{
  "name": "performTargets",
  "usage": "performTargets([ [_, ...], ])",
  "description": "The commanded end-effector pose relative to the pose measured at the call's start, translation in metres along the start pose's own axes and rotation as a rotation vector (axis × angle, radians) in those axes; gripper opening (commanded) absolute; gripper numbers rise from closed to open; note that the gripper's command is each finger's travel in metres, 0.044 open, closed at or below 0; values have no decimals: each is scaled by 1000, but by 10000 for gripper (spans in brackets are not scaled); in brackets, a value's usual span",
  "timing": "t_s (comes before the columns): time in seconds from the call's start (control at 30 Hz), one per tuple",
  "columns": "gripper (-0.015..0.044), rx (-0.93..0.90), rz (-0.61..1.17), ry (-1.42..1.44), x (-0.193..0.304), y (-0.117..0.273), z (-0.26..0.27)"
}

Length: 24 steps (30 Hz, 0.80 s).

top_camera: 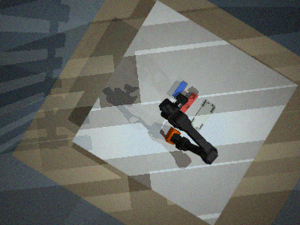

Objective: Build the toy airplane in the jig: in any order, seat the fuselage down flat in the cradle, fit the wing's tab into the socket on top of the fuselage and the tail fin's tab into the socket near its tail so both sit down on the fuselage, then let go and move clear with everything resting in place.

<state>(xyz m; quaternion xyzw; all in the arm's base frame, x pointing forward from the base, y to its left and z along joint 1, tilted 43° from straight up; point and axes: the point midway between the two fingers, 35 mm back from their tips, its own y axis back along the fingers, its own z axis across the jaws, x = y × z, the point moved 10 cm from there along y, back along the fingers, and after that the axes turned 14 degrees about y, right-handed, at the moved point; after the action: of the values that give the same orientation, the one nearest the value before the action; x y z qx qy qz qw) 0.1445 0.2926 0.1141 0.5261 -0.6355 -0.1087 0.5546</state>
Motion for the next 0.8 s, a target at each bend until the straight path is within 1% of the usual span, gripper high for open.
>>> performTargets([
  [0.0, 440, -160, 117, -483, 39, -55, -21],
  [0.23, 440, -284, 288, -995, 87, -108, -30],
  [0.47, 440, -366, 517, -1494, 139, -156, -24],
  [0.57, 440, -373, 550, -1555, 146, -161, -22],
  [0.77, 440, -373, 550, -1555, 146, -161, -22],
])
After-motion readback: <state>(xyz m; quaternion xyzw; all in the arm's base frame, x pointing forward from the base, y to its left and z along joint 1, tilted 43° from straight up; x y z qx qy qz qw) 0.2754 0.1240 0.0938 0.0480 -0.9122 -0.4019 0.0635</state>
